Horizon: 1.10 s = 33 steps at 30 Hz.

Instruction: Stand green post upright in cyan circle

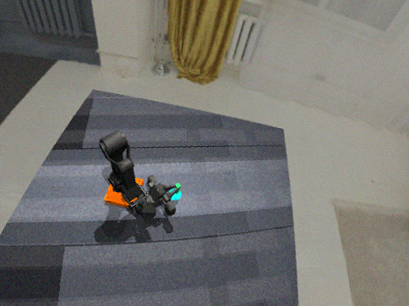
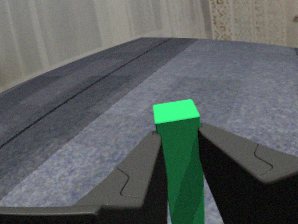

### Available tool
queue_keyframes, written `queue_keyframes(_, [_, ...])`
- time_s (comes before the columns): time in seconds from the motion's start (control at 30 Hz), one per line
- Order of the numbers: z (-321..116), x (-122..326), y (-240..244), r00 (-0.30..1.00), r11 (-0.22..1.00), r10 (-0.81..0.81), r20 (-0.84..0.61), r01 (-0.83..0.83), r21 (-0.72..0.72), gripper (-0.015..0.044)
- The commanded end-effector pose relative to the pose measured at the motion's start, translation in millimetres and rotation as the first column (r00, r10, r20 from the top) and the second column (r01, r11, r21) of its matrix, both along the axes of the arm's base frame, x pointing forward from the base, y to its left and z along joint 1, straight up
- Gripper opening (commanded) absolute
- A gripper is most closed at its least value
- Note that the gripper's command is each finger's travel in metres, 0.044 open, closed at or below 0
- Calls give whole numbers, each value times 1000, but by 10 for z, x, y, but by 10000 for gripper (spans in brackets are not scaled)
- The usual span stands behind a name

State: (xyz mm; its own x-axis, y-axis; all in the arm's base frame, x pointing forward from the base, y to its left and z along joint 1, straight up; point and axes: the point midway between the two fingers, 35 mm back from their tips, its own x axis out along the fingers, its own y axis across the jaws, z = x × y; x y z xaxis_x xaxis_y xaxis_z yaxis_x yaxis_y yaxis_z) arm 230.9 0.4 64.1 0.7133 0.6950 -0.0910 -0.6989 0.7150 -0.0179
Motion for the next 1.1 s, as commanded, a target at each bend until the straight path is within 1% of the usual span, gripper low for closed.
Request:
queue_keyframes(0.0, [-64, -38, 34, 1000, 1000, 4, -4, -4, 7, 23])
queue_keyframes(1.07, [-402, -91, 90, 1000, 1000, 0, -5, 0, 4, 23])
